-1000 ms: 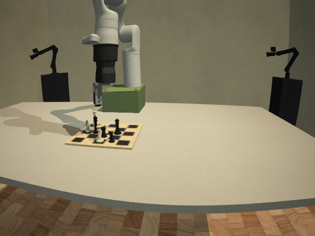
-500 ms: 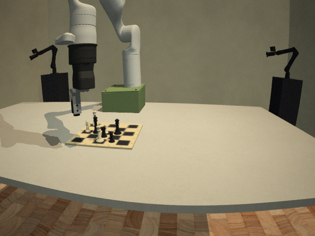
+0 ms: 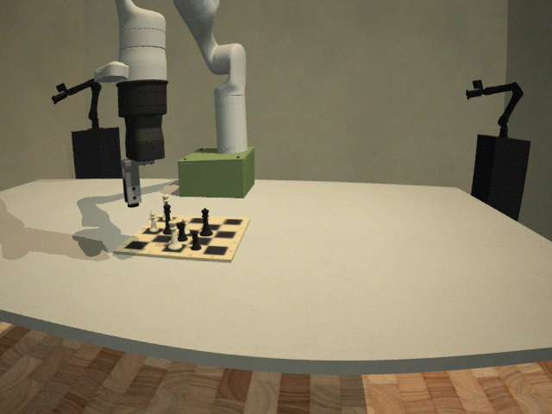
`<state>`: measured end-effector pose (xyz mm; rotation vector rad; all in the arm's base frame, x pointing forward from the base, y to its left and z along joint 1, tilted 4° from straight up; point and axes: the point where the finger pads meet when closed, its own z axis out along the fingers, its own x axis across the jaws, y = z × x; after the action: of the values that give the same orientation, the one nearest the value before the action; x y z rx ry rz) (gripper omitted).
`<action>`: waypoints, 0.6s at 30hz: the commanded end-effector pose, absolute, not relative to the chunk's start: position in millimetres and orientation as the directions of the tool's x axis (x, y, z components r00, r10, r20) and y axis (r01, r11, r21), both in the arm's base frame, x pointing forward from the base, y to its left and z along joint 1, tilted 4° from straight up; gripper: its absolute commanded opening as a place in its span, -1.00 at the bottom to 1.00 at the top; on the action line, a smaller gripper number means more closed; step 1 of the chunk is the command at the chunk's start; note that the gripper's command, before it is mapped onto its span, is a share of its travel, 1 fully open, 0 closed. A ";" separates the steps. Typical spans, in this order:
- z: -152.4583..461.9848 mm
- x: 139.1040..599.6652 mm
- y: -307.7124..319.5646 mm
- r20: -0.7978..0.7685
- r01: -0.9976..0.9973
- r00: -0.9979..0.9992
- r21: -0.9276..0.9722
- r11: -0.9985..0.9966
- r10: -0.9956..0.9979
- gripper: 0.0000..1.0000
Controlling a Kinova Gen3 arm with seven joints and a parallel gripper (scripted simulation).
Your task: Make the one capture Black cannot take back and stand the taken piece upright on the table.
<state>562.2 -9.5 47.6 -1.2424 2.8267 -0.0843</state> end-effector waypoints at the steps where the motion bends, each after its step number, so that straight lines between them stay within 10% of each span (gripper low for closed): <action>1: 48.3 562.9 -9.4 -0.028 -0.734 -0.675 -0.073 0.675 -0.737 -1.00; 18: 3.0 566.3 -10.8 -0.028 -0.734 -0.675 -0.073 0.675 -0.737 -1.00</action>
<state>570.2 -13.3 16.7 -1.2311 2.8152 -0.0985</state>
